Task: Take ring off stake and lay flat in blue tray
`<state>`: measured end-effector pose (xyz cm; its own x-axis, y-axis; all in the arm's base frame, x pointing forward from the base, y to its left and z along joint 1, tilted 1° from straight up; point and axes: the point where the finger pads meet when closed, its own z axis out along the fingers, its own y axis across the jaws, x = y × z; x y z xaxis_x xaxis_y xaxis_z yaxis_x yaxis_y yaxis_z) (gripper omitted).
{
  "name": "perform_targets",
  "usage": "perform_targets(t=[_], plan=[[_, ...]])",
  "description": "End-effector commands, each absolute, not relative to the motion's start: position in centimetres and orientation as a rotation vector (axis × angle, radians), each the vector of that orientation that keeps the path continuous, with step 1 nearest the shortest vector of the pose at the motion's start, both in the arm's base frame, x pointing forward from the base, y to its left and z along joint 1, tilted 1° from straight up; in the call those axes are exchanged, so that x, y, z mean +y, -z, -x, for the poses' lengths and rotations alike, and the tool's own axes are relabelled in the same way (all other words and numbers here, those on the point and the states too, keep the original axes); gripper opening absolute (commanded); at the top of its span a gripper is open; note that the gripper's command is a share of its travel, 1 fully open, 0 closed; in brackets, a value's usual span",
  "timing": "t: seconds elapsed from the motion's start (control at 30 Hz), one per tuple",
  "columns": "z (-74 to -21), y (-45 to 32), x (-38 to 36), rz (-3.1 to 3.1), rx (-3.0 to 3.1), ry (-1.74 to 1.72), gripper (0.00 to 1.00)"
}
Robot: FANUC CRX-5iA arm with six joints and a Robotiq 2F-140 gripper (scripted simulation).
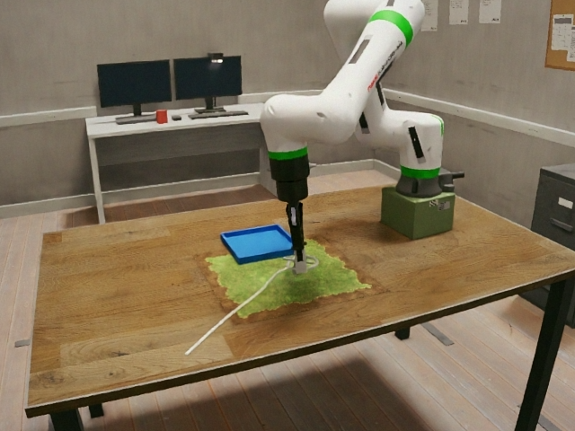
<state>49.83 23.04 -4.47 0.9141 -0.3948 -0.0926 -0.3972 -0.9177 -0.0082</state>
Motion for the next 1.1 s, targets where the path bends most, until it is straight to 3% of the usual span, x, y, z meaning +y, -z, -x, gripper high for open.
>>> perform_targets(t=[0.0, 1.07], plan=[[-49.9, 4.4, 23.0, 3.043, 0.63, -0.155, 0.1], [-51.5, 3.8, 22.4, 3.032, 0.627, -0.211, 0.1]])
